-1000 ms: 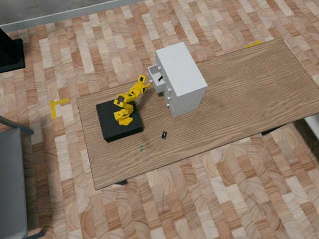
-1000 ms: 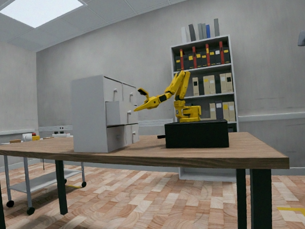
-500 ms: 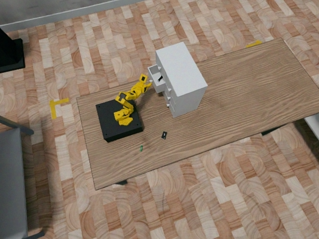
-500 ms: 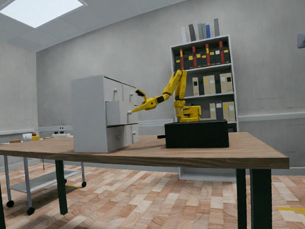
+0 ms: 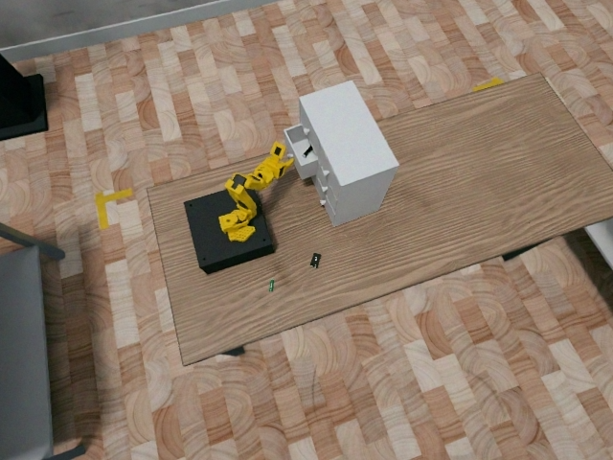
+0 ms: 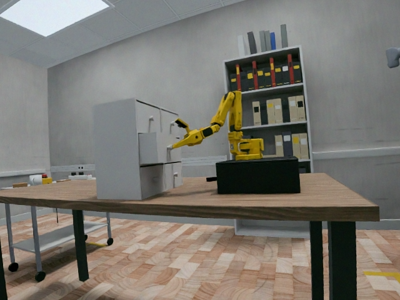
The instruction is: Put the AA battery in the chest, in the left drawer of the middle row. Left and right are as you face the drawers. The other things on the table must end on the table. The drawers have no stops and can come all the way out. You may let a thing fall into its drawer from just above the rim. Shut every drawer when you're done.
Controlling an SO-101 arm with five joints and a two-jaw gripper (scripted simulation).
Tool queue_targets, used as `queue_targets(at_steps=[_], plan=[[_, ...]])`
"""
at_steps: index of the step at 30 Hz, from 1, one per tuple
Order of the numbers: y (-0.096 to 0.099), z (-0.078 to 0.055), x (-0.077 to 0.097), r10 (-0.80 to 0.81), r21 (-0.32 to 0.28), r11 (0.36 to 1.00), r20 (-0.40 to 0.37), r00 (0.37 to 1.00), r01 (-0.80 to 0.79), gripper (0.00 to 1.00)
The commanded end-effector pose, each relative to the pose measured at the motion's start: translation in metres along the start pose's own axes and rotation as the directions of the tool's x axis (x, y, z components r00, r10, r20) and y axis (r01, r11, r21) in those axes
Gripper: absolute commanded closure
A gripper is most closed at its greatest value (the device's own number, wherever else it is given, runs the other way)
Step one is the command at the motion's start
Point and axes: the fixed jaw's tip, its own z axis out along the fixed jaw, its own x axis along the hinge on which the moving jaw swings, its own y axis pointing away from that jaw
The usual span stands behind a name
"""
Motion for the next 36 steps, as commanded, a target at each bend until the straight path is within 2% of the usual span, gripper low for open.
queue_targets(at_steps=[1,36], plan=[[-0.0038,0.004,-0.0018,0.016,0.013,1.0,0.012,1.0,-0.016,0.79],[-0.007,0.0063,-0.0047,0.02,0.024,1.0,0.013,1.0,-0.02,0.79]])
